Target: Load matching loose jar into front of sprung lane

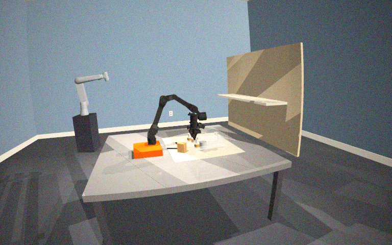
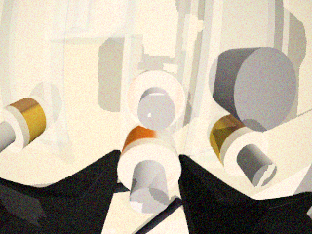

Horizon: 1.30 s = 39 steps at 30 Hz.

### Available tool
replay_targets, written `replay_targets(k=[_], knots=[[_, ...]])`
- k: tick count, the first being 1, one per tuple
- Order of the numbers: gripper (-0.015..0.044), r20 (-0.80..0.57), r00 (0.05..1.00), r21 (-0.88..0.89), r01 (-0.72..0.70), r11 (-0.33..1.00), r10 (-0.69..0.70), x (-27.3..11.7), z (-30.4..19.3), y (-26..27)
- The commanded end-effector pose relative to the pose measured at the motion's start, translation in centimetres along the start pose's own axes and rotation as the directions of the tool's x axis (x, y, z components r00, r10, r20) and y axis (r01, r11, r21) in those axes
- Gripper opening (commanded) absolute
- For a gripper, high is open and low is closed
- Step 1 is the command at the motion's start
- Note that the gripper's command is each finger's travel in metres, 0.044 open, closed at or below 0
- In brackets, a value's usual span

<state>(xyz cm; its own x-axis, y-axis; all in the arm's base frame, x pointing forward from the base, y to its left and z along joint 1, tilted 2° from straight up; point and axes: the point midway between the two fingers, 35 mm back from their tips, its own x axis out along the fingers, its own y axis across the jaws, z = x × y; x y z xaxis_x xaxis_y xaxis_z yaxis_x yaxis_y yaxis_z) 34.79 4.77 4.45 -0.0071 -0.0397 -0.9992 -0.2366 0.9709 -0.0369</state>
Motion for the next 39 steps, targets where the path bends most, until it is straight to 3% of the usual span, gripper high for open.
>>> replay_targets(k=[1, 39], knots=[[0.0000, 0.033, 0.999, 0.003, 0.003, 1.000, -0.003, -0.3, 0.9, -0.1], [0.0000, 0.033, 0.999, 0.003, 0.003, 1.000, -0.003, 1.2, 0.9, -0.1]])
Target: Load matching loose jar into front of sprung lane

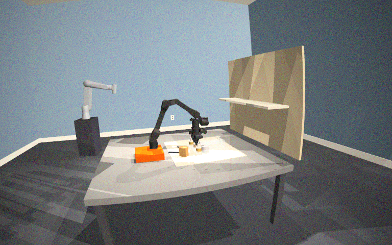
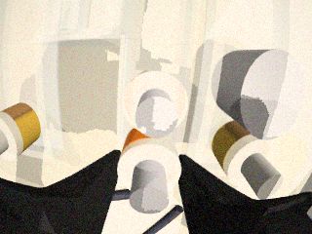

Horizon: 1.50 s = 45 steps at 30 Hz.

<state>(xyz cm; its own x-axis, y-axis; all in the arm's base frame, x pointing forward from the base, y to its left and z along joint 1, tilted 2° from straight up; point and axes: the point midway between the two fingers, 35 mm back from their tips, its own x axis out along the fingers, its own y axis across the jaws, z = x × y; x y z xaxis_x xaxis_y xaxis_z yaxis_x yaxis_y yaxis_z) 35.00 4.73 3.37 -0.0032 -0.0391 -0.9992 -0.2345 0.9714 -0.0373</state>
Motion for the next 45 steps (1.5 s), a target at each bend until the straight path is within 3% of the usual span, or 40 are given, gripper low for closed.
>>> replay_targets(k=[1, 45], knots=[[0.0000, 0.029, 1.000, 0.001, 0.003, 1.000, -0.003, 0.2, 0.7, -0.1], [0.0000, 0.029, 1.000, 0.001, 0.003, 1.000, -0.003, 1.4, 0.3, -0.1]])
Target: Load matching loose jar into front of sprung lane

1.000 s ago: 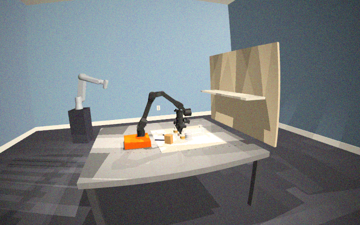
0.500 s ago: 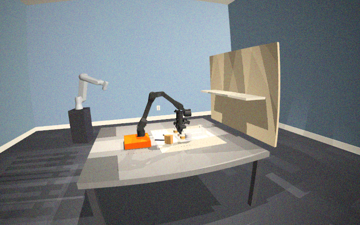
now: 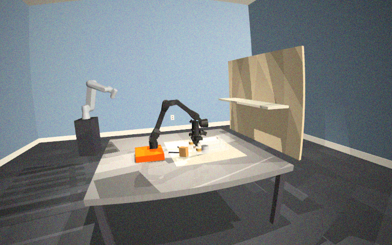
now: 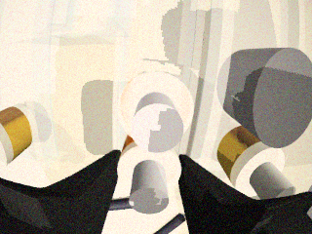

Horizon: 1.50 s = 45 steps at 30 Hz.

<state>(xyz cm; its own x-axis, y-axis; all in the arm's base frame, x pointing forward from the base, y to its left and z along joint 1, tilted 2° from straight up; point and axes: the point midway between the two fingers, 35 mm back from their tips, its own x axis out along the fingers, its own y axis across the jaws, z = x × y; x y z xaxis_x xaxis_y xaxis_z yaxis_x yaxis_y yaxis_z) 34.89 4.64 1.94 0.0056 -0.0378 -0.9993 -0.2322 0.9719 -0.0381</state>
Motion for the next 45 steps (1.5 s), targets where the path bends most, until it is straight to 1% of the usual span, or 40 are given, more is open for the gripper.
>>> replay_targets(k=[1, 45], knots=[[0.0000, 0.020, 1.000, -0.002, 0.002, 1.000, -0.002, 0.00, 0.37, -0.05], [0.0000, 0.019, 1.000, -0.002, 0.002, 1.000, -0.002, 0.03, -0.37, -0.05]])
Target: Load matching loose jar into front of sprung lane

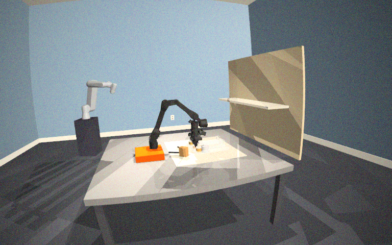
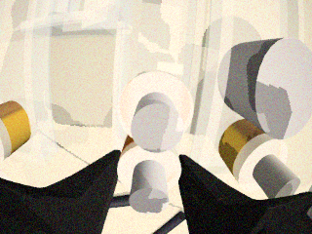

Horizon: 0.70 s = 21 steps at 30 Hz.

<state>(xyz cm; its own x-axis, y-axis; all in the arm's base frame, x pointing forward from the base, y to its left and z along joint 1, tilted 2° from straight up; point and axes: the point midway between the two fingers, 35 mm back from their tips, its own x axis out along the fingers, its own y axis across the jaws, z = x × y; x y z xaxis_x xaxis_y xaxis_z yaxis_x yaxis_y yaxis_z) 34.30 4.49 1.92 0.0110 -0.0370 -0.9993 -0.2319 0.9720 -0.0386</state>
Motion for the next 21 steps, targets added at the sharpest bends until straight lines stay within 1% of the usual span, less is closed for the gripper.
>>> replay_targets(k=[1, 21], knots=[[0.0000, 0.014, 1.000, -0.002, 0.002, 1.000, -0.002, 0.00, 0.23, -0.04], [0.0000, 0.013, 1.000, -0.002, 0.002, 1.000, -0.002, 0.01, -0.23, 0.00]])
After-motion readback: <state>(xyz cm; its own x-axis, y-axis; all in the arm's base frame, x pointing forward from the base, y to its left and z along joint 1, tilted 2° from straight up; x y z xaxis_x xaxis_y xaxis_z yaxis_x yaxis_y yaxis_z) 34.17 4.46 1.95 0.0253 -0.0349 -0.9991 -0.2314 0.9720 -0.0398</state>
